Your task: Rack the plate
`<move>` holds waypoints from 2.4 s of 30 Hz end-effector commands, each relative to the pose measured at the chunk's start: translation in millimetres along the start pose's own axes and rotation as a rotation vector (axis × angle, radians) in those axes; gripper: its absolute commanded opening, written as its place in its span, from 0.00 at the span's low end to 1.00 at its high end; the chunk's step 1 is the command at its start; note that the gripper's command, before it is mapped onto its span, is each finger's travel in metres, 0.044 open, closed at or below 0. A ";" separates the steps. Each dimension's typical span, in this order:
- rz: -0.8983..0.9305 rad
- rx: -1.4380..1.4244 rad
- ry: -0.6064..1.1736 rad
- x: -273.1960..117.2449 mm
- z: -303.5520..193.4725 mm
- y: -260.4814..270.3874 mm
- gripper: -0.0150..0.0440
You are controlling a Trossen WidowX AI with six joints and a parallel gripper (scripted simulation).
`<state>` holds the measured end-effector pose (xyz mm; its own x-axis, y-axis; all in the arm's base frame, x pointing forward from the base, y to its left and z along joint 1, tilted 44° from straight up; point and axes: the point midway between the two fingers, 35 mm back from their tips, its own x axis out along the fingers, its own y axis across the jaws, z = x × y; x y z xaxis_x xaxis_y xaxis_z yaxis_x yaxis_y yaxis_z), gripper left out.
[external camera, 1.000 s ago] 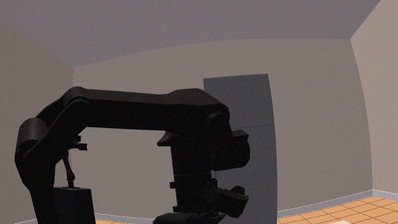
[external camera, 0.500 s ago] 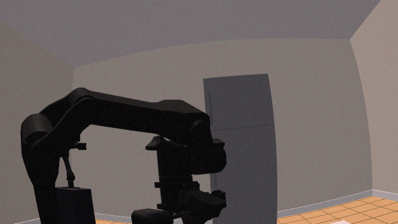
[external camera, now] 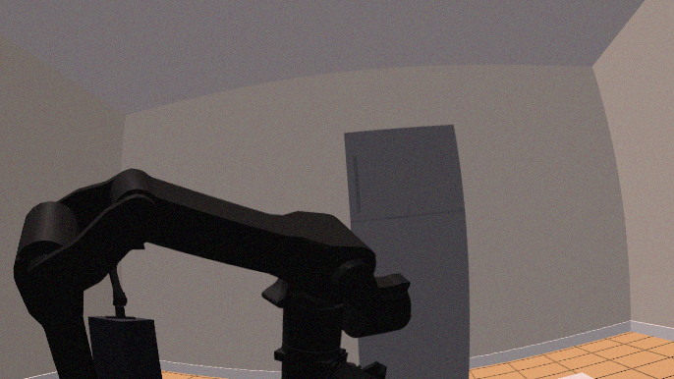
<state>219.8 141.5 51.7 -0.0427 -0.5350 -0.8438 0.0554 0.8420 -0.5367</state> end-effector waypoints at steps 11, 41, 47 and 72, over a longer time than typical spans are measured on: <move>0.233 -0.247 0.107 30.9 1.9 0.7 0.25; 0.761 -0.729 -0.113 73.5 12.4 -1.8 0.25; 0.839 -0.816 -0.230 78.5 15.2 -4.2 0.25; 0.909 -1.134 -0.895 89.0 24.6 -24.8 0.25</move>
<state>238.8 73.1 -12.6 0.1173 0.5430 -0.8315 -0.9385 0.3344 0.0859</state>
